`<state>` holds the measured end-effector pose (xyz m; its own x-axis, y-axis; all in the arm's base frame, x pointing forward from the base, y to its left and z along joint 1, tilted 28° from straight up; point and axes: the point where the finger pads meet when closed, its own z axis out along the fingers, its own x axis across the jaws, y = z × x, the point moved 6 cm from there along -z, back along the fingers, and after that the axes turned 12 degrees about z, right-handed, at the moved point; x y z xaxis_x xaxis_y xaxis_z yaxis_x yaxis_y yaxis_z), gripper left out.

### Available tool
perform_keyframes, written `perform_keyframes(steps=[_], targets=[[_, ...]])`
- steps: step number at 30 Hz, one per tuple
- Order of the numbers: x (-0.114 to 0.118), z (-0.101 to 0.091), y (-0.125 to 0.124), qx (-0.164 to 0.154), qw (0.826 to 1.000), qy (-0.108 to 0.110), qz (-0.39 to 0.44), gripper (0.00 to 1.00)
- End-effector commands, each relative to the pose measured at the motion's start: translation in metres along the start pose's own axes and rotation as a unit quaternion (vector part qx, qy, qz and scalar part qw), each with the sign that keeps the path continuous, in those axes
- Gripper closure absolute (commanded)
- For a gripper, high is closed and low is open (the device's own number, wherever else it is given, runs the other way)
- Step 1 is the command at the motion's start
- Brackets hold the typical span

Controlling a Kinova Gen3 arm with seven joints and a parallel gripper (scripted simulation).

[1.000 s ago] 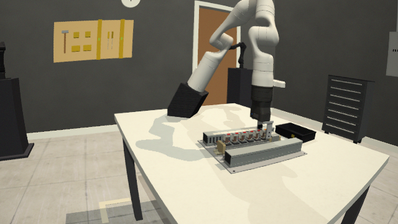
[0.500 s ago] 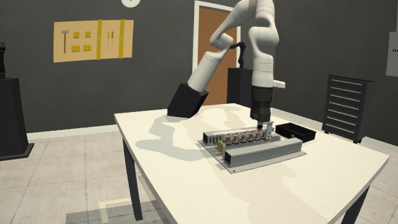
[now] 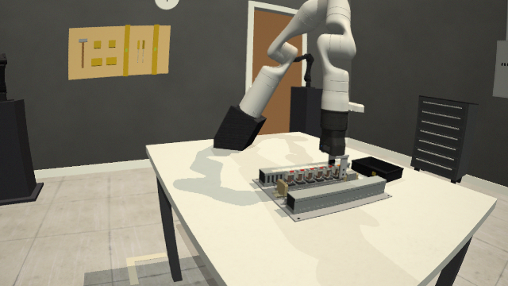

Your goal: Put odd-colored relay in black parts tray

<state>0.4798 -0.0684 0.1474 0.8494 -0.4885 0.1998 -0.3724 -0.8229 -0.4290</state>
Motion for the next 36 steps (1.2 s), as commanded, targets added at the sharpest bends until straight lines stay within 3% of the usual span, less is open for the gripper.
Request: perform_keyframes(steps=[1, 12, 13, 36], targets=[[0.0006, -0.0007, 0.0001, 0.0, 1.0, 0.001, 0.0, 0.02], [0.0006, -0.0007, 0.0001, 0.0, 1.0, 0.001, 0.0, 0.02], [0.0006, -0.0007, 0.0001, 0.0, 1.0, 0.001, 0.0, 1.0], [0.0006, -0.0007, 0.0001, 0.0, 1.0, 0.001, 0.0, 1.0]])
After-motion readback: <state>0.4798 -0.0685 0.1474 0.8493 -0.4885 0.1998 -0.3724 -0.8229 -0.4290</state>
